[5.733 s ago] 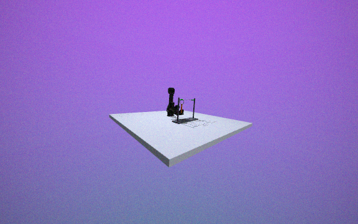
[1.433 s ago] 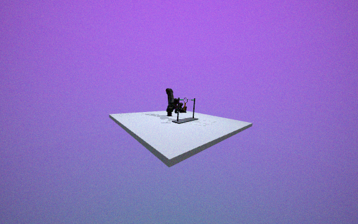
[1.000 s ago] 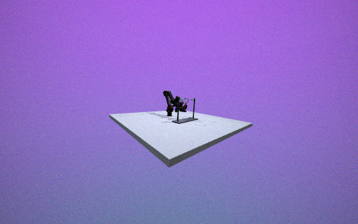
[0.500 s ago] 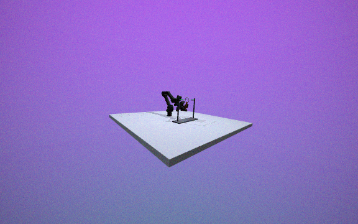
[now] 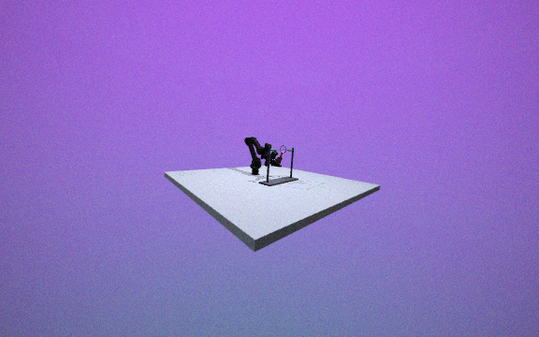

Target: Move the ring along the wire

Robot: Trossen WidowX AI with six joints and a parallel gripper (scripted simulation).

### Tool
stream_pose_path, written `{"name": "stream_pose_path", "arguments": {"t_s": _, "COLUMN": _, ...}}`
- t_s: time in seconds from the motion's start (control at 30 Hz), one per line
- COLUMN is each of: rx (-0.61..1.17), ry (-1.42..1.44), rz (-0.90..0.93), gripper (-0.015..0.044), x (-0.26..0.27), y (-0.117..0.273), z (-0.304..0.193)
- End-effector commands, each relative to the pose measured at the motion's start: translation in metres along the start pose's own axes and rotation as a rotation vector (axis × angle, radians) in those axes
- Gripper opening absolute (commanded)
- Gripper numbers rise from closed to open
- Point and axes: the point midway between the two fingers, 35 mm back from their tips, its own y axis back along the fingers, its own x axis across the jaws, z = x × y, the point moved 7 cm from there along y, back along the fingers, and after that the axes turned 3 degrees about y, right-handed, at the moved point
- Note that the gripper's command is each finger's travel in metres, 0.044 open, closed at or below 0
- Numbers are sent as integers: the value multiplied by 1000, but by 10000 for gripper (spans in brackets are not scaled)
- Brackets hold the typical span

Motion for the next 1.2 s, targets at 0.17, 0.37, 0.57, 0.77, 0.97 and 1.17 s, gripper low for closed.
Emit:
{"name": "stream_pose_path", "arguments": {"t_s": 0.17, "rx": 3, "ry": 178, "rz": 49, "gripper": -150, "x": -18, "y": -1, "z": 1}}
{"name": "stream_pose_path", "arguments": {"t_s": 0.37, "rx": 4, "ry": 277, "rz": 76, "gripper": -150, "x": -27, "y": -2, "z": 2}}
{"name": "stream_pose_path", "arguments": {"t_s": 0.57, "rx": 3, "ry": 337, "rz": 95, "gripper": -150, "x": -30, "y": -2, "z": 1}}
{"name": "stream_pose_path", "arguments": {"t_s": 0.77, "rx": 2, "ry": 337, "rz": 99, "gripper": -150, "x": -25, "y": -1, "z": -2}}
{"name": "stream_pose_path", "arguments": {"t_s": 0.97, "rx": -2, "ry": 296, "rz": 92, "gripper": -150, "x": -14, "y": -1, "z": -5}}
{"name": "stream_pose_path", "arguments": {"t_s": 1.17, "rx": -9, "ry": 225, "rz": 79, "gripper": -150, "x": 2, "y": -1, "z": -9}}
